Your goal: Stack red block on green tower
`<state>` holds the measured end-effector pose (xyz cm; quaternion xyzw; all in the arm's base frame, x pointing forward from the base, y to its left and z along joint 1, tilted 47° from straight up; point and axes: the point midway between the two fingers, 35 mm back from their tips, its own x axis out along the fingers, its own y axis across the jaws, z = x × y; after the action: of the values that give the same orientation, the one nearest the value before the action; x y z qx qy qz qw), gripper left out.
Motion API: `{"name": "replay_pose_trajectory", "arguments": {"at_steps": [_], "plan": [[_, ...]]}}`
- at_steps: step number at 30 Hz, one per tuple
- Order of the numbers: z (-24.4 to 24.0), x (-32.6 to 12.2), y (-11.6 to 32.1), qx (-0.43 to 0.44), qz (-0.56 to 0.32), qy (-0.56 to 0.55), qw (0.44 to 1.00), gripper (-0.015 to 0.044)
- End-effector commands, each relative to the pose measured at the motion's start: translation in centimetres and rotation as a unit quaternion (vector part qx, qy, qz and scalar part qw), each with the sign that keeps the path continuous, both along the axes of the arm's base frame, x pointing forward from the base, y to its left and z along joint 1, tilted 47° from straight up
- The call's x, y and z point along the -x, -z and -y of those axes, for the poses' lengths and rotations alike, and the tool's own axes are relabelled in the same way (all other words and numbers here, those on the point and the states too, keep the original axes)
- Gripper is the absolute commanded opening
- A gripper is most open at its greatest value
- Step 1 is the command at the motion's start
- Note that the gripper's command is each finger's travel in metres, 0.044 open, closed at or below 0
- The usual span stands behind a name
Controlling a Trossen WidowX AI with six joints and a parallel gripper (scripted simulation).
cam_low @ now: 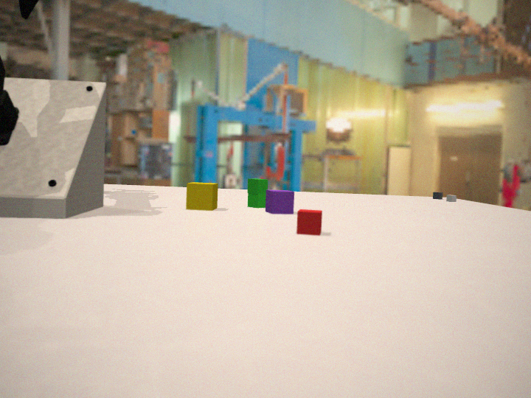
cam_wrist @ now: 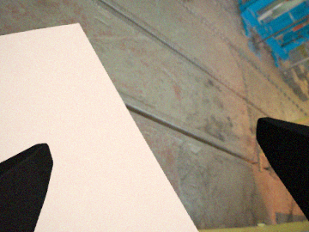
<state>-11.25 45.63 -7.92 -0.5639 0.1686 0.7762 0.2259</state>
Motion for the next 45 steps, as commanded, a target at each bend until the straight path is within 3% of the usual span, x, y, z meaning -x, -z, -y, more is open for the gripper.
{"name": "replay_pose_trajectory", "arguments": {"at_steps": [1, 15, 26, 35, 45], "plan": [[-0.6, -6.0, -0.9, 0.012, 0.026, 0.099, 0.995, 0.0440], [2.7, -24.7, -3.4, 0.055, 0.102, 0.395, 0.911, 0.0440], [9.1, -34.9, -5.2, 0.087, 0.127, 0.558, 0.815, 0.0440], [17.6, -42.9, -7.2, 0.118, 0.173, 0.685, 0.697, 0.0440], [28.7, -48.9, -10.0, 0.146, 0.217, 0.814, 0.518, 0.0440]]}}
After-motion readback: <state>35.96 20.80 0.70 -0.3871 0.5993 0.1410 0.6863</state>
